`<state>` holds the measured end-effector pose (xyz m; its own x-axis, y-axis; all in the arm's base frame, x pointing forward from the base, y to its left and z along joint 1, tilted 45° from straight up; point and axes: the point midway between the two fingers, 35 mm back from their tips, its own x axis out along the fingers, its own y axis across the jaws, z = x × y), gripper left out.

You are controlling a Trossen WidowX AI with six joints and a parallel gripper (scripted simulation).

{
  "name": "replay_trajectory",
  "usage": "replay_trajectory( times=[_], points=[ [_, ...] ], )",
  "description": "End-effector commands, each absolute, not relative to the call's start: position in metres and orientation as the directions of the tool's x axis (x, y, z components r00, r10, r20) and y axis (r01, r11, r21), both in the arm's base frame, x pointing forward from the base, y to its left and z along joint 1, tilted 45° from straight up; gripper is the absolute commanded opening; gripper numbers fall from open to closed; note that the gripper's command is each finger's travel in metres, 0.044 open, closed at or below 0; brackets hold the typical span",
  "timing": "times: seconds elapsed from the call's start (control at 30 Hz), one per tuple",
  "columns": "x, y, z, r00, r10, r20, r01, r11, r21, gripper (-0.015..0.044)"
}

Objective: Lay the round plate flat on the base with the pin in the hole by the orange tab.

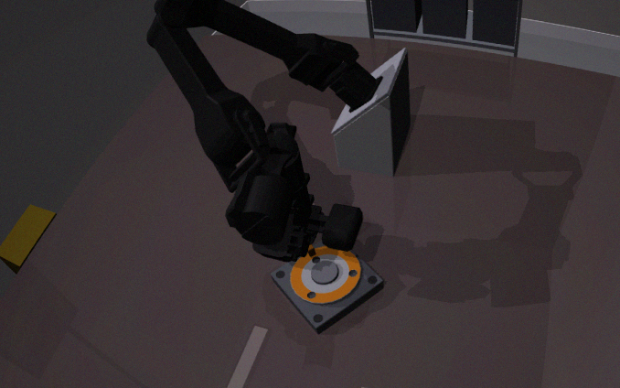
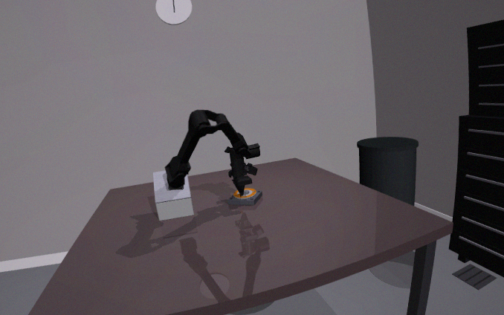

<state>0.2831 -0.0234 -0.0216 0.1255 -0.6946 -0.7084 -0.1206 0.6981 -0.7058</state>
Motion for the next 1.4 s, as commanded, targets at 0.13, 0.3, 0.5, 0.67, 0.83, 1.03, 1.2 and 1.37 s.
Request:
replay_trajectory(
  times=[0.13,0.3,0.5,0.67,0.83,1.03,1.2,1.37],
  points=[
    [0.271,-0.023,-0.027,0.111,-0.693,-0.712,-0.124,0.701,-0.702,0.0],
    [0.267,-0.021,-0.029,0.111,-0.693,-0.712,-0.124,0.701,-0.702,0.0],
    [0.263,-0.018,-0.033,0.111,-0.693,-0.712,-0.124,0.702,-0.702,0.0],
    [0.259,-0.015,-0.035,0.111,-0.693,-0.713,-0.124,0.702,-0.702,0.0],
    [0.256,-0.011,-0.037,0.111,-0.693,-0.713,-0.124,0.702,-0.701,0.0],
    [0.254,-0.007,-0.04,0.111,-0.692,-0.713,-0.125,0.702,-0.701,0.0],
    [0.252,-0.004,-0.042,0.111,-0.692,-0.713,-0.125,0.702,-0.701,0.0],
    [0.25,0.0,-0.046,0.111,-0.692,-0.713,-0.125,0.702,-0.701,0.0]
  ],
)
